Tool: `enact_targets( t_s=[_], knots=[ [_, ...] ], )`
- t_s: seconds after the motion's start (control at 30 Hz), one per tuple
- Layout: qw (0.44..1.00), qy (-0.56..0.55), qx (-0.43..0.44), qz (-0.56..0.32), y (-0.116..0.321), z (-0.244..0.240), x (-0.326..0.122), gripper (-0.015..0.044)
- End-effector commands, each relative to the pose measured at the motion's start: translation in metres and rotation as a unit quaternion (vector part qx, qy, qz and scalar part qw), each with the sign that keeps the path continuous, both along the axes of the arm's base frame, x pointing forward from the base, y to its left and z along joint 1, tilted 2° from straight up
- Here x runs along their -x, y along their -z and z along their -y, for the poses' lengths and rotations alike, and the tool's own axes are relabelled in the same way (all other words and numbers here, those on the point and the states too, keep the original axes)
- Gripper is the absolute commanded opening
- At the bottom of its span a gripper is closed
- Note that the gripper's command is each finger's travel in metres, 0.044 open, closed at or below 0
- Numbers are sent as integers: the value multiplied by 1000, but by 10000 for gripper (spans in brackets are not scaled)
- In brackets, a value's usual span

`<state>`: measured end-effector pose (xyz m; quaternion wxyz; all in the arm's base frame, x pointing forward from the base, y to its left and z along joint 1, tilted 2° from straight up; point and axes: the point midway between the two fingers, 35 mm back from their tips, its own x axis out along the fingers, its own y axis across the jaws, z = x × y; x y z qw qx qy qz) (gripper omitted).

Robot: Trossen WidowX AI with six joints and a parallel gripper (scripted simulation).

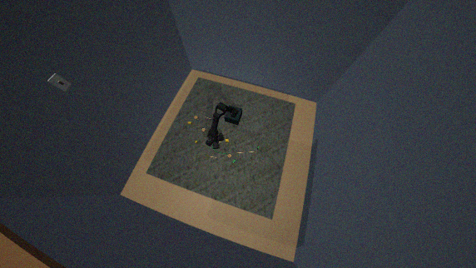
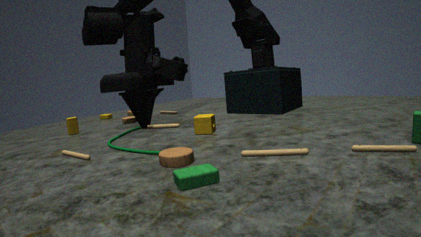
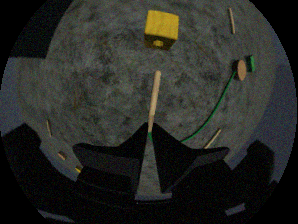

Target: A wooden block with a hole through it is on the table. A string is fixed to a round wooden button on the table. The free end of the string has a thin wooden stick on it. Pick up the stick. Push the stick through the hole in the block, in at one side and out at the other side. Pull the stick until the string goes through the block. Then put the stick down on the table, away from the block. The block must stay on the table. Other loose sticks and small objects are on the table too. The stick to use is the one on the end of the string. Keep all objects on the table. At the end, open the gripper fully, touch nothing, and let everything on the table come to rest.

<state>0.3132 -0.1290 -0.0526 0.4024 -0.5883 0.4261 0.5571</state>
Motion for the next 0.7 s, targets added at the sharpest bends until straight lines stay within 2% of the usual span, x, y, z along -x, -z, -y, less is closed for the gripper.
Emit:
enact_targets(
  t_s=[0.0,0.67],
  knots=[
    [1000,1,2,2,-1,-5,2,0],
    [1000,1,3,2,1,-29,13,0]
  ],
)
